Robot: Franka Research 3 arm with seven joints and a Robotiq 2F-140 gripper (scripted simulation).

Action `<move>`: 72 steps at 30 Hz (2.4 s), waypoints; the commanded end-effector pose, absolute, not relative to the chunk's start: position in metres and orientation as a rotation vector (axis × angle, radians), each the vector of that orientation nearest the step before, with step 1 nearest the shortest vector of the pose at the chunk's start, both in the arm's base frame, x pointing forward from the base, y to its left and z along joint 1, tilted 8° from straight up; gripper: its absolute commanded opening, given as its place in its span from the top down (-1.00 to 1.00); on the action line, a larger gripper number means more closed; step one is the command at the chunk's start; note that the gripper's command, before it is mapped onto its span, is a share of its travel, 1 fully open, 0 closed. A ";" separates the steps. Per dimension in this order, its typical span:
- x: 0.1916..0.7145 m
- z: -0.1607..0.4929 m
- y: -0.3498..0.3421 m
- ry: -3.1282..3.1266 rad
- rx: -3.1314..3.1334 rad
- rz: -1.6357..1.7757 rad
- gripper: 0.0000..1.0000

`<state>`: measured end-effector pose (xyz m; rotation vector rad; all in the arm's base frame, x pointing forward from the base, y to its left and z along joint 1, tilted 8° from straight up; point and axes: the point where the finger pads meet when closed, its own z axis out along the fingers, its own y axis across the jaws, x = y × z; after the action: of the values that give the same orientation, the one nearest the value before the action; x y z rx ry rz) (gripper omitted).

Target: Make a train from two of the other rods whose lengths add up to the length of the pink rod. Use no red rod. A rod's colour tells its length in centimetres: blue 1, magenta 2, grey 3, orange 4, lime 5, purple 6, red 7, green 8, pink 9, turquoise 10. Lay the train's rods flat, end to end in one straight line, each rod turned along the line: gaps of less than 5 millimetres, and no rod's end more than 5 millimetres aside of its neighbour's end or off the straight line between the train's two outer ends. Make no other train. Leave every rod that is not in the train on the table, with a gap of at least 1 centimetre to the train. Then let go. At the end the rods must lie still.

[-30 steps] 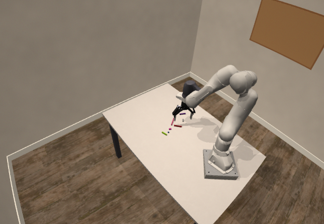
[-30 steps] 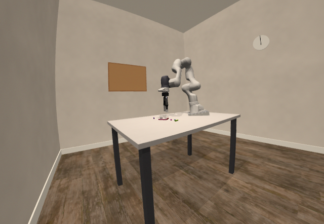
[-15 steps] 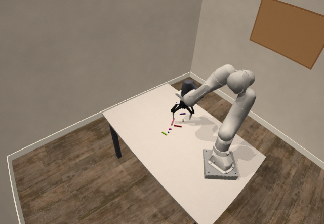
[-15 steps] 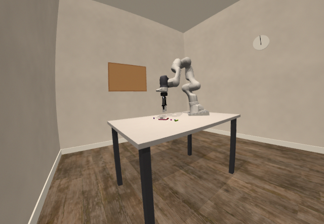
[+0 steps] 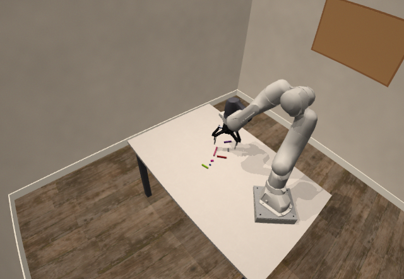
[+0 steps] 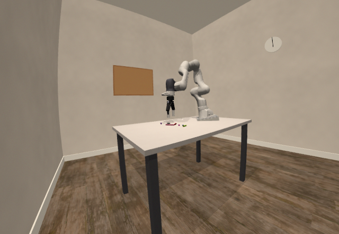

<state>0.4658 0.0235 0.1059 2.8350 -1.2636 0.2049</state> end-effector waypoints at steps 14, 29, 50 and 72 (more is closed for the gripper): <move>0.482 0.108 0.025 -1.762 2.567 0.224 -1.00; 0.496 0.109 0.027 -2.050 2.364 0.227 -1.00; 0.516 0.111 0.030 -2.419 2.022 0.226 -1.00; 0.535 0.111 0.034 -2.719 1.642 0.218 -1.00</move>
<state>0.5344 0.0330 0.1119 1.8103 -2.6124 0.2046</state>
